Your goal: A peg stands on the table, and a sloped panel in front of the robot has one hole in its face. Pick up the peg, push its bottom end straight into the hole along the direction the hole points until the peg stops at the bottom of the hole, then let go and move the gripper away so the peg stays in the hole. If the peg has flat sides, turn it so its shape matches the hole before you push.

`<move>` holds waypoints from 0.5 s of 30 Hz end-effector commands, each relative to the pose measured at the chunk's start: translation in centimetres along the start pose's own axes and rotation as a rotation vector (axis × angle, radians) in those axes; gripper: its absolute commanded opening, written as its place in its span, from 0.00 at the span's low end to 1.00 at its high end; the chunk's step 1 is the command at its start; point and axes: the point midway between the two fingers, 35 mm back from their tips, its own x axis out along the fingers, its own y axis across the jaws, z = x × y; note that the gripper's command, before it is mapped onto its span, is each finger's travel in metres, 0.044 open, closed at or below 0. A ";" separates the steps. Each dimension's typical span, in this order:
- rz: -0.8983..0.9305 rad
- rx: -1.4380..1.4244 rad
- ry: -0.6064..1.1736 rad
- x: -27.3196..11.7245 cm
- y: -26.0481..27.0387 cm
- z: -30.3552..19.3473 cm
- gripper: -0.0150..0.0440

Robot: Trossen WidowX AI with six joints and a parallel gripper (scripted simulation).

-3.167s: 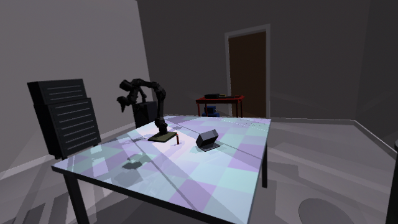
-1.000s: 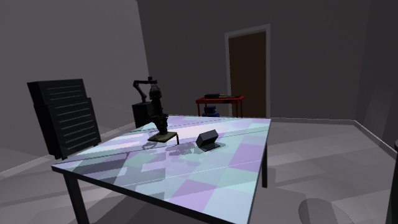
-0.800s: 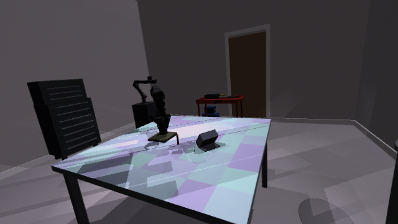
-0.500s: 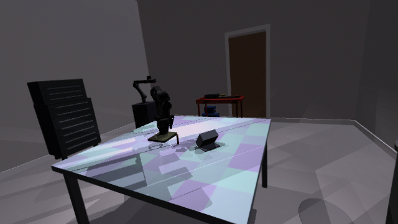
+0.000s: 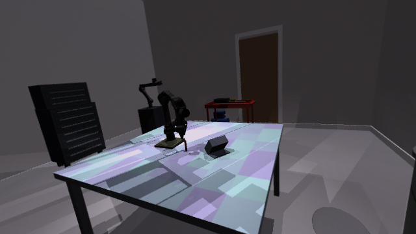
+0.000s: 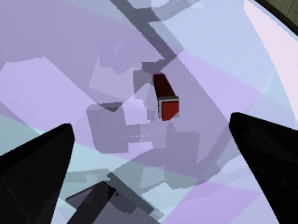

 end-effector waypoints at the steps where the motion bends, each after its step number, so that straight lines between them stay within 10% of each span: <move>1: -0.019 -0.016 -0.024 0.8 -0.9 -0.6 1.00; 15: -0.024 -0.024 -0.030 2.4 -1.2 -0.9 1.00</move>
